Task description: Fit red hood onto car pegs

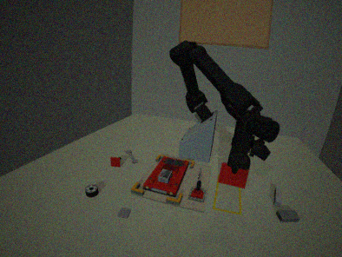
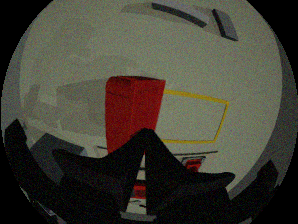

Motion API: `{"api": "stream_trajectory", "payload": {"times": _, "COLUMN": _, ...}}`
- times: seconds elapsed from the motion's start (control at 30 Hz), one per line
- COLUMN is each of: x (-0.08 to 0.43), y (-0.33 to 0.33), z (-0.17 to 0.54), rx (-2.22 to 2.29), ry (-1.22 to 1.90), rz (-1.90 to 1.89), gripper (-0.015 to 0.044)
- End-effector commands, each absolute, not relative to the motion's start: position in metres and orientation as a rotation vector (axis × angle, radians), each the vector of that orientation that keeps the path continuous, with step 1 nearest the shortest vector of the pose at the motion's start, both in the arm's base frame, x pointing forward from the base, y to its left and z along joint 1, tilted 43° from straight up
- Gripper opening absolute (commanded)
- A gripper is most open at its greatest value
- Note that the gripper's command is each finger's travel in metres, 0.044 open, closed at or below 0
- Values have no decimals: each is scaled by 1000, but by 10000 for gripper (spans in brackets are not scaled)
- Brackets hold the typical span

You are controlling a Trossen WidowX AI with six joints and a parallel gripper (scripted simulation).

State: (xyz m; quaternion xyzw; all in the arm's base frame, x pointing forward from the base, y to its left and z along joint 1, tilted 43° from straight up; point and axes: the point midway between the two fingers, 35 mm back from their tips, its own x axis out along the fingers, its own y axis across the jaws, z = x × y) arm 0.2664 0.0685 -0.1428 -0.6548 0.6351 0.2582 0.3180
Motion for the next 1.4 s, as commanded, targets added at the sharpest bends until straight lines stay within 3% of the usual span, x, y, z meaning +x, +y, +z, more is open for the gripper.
{"api": "stream_trajectory", "payload": {"times": 0.0, "x": 261, "y": 67, "z": -144, "rx": -1720, "ry": 1677, "rz": 683, "gripper": 0}}
{"api": "stream_trajectory", "payload": {"times": 0.37, "x": 254, "y": 68, "z": -142, "rx": -1720, "ry": 1678, "rz": 683, "gripper": 0}}
{"api": "stream_trajectory", "payload": {"times": 0.67, "x": 255, "y": 122, "z": -84, "rx": -1718, "ry": 1676, "rz": 686, "gripper": 0}}
{"api": "stream_trajectory", "payload": {"times": 1.37, "x": 258, "y": 120, "z": -89, "rx": -1725, "ry": 1655, "rz": 686, "gripper": 0}}
